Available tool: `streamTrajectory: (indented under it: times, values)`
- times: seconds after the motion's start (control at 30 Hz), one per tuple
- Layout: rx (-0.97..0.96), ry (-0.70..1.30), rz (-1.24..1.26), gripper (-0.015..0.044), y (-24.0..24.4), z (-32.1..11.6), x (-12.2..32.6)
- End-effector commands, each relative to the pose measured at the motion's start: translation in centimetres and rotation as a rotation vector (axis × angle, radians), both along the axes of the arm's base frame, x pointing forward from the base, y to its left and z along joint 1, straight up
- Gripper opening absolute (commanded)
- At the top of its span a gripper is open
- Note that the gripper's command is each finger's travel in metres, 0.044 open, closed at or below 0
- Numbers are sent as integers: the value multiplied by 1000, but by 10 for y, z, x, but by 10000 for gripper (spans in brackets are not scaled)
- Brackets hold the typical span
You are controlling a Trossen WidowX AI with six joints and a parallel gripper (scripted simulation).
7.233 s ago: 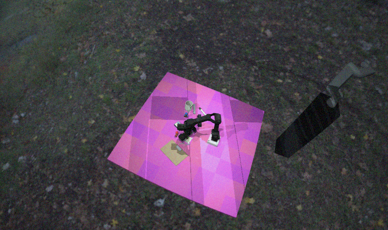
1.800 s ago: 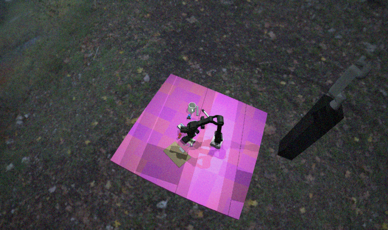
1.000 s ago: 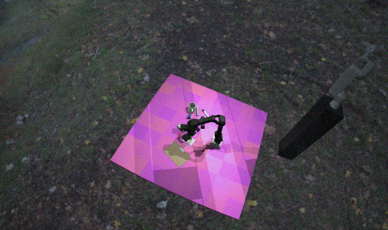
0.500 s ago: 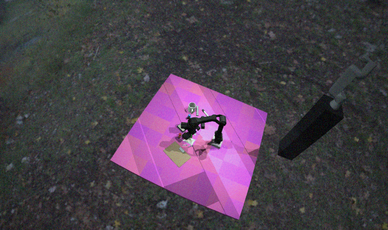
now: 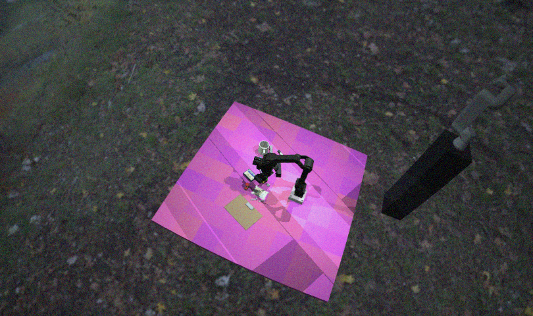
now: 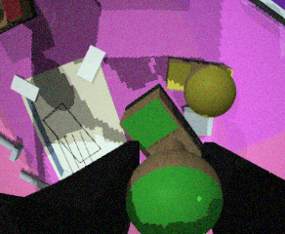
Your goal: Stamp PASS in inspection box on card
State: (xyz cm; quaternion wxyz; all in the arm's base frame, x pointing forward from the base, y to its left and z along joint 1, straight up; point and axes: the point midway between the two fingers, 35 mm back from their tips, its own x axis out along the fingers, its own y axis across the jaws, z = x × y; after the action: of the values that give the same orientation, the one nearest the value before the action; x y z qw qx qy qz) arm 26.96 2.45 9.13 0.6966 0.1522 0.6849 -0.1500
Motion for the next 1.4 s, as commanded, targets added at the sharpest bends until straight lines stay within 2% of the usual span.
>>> streamTrajectory:
  times: [0.0,0.4,1.37]
  values:
    - [2,-5,5,0,-17,2,-4]
    - [-2,-4,7,0,-67,1,-20]
    - [-2,-4,7,0,-68,-41,-17]
